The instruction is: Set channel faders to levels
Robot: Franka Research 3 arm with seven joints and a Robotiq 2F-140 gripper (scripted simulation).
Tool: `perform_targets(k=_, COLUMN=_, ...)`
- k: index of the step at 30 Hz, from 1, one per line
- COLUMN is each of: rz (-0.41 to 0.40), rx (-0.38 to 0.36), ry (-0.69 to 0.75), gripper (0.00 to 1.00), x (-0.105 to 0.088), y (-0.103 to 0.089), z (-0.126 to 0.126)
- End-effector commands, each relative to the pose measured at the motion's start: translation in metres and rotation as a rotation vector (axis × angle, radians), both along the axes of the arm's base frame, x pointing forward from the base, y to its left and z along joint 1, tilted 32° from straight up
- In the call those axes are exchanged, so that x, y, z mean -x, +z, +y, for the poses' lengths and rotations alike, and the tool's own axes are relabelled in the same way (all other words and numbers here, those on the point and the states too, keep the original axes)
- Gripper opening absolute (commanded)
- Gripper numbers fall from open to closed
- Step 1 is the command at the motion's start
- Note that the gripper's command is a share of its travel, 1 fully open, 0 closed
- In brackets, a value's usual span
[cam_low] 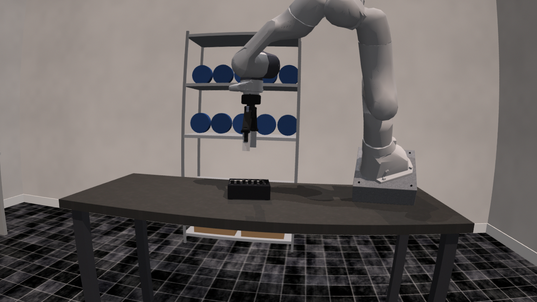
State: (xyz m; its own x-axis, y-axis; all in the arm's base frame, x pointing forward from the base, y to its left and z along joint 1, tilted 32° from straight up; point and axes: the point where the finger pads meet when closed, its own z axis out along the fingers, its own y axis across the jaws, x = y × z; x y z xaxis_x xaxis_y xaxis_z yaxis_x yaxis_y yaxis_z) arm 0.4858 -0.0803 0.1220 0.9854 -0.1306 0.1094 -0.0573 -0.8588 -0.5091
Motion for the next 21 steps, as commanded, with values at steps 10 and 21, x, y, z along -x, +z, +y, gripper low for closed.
perform_targets(k=10, rz=-0.010, rx=0.000, ry=0.024, gripper=1.00, x=0.0006, y=0.0001, z=0.0005)
perform_targets(k=21, rz=0.058, rx=-0.032, ry=-0.086, gripper=1.00, x=-0.0004, y=-0.0015, z=0.0067)
